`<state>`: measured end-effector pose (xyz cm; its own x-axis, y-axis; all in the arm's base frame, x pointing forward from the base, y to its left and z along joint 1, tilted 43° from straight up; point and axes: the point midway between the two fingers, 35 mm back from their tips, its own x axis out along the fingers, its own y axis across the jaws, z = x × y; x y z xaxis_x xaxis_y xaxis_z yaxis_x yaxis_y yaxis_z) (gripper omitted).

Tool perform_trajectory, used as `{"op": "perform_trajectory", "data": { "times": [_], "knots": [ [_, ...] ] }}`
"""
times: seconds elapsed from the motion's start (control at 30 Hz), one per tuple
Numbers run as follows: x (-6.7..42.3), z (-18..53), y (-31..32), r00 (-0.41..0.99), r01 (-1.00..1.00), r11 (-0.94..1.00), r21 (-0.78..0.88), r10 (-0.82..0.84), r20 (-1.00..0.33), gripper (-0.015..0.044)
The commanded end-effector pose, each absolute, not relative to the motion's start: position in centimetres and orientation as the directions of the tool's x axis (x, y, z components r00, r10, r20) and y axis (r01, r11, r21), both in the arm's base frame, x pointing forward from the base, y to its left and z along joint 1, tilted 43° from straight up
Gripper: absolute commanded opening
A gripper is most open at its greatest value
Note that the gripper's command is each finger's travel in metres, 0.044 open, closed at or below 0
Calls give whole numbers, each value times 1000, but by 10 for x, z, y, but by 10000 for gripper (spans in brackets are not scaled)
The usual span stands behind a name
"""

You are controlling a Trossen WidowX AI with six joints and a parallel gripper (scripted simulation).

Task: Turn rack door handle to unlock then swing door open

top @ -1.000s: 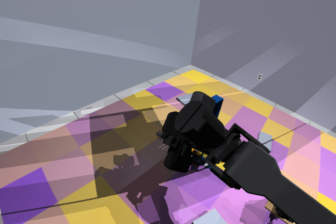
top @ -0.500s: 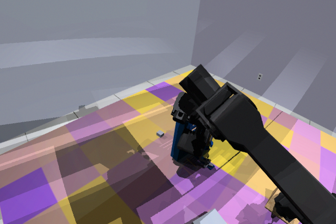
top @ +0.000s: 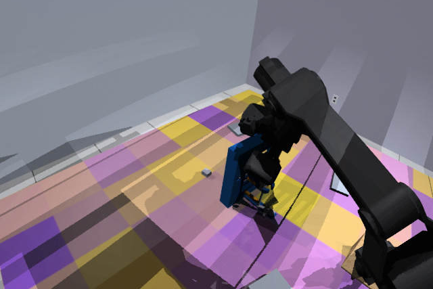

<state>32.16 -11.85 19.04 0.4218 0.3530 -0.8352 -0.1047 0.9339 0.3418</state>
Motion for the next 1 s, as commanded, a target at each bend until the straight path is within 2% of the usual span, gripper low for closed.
{"op": "perform_trajectory", "data": {
  "times": [0.0, 0.3, 0.97],
  "knots": [
    [316, 189, -126, 376, -82, 899, 430, 428, -822, 297],
    [304, 191, -139, 318, -27, 810, 585, 562, -764, 297],
    [310, 173, -125, 253, 21, 776, 630, 606, -754, 297]
  ]
}}
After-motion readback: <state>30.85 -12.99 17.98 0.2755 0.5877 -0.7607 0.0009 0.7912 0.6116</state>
